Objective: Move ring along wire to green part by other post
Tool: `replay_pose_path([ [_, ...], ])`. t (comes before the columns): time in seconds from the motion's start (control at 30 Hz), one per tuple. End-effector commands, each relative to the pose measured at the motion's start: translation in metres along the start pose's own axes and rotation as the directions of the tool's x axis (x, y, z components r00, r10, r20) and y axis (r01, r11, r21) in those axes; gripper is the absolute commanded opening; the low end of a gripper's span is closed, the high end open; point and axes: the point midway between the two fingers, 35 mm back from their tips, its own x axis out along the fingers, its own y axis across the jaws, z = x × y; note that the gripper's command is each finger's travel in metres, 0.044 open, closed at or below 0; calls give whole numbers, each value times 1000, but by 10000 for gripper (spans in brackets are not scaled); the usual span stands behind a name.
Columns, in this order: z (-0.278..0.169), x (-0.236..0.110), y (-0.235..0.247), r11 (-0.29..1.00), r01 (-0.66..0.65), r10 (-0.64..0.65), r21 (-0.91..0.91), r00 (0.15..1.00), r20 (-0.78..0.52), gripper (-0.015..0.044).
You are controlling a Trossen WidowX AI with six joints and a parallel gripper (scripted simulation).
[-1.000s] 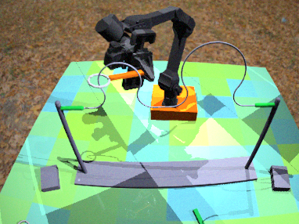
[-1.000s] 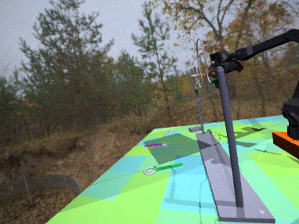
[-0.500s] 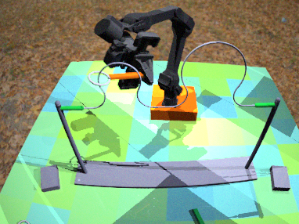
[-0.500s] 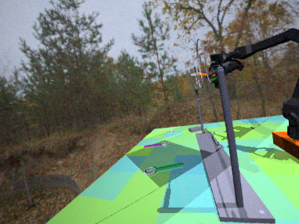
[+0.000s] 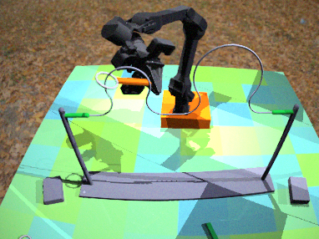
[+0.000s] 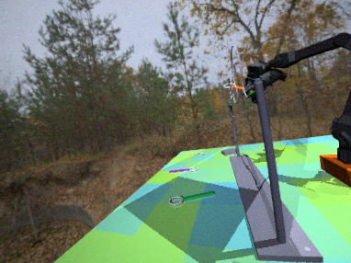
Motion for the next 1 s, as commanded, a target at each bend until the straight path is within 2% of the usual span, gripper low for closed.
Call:
replay_pose_path([
  [0.0, 2, -1, 0, 998, 28, -28, -56, 1000, 10, -150],
  [0.47, 5, -1, -16, 945, 176, -167, -277, 984, 57, -150],
  [0.97, 12, -4, -33, 801, 332, -299, -498, 943, 148, -150],
])
